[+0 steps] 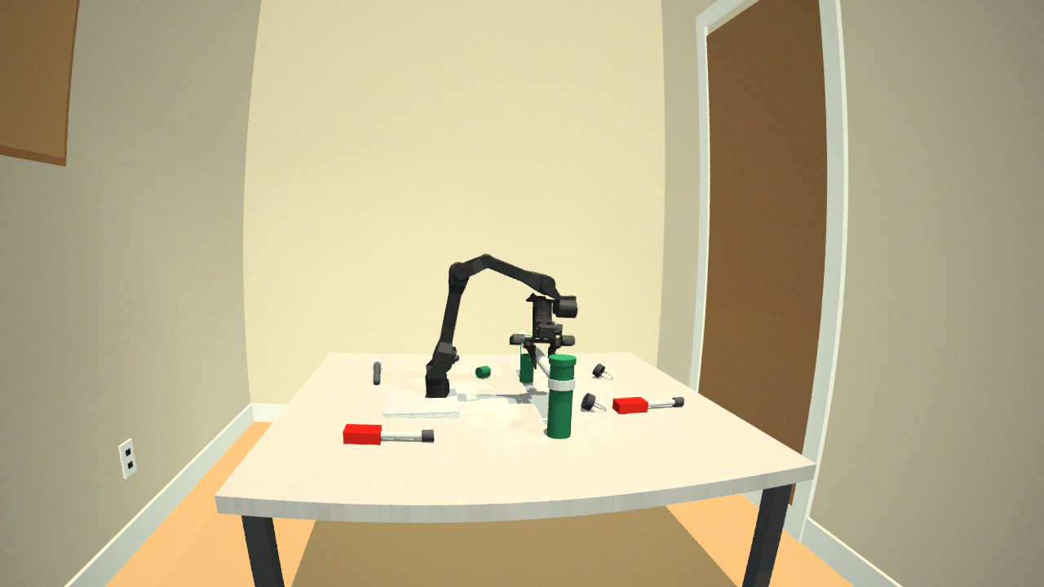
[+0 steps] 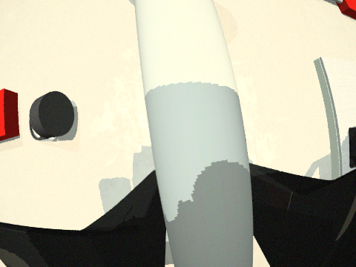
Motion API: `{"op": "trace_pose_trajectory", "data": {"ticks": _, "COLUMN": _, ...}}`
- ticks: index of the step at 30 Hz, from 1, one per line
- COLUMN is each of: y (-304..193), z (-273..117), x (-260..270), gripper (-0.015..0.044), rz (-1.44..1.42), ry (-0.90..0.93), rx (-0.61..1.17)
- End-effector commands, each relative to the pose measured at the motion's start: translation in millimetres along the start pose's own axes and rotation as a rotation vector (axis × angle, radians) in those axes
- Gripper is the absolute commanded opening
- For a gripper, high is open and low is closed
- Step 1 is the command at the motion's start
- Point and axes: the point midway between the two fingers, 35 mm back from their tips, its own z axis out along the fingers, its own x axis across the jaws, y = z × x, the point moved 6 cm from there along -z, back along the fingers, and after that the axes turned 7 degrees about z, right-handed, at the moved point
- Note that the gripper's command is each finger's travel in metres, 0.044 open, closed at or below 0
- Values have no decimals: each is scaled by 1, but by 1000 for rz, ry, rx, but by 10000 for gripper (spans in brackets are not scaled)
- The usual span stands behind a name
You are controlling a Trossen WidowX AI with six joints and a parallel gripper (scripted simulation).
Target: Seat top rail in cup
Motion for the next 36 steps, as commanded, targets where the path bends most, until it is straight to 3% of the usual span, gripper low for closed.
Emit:
{"op": "trace_pose_trajectory", "data": {"ticks": 1, "y": 2, "z": -4, "x": 3, "gripper": 0, "rz": 3, "ry": 11, "rx": -2}}
{"op": "trace_pose_trajectory", "data": {"ticks": 36, "y": 19, "z": 4, "x": 5, "gripper": 0, "rz": -5, "ry": -8, "rx": 9}}
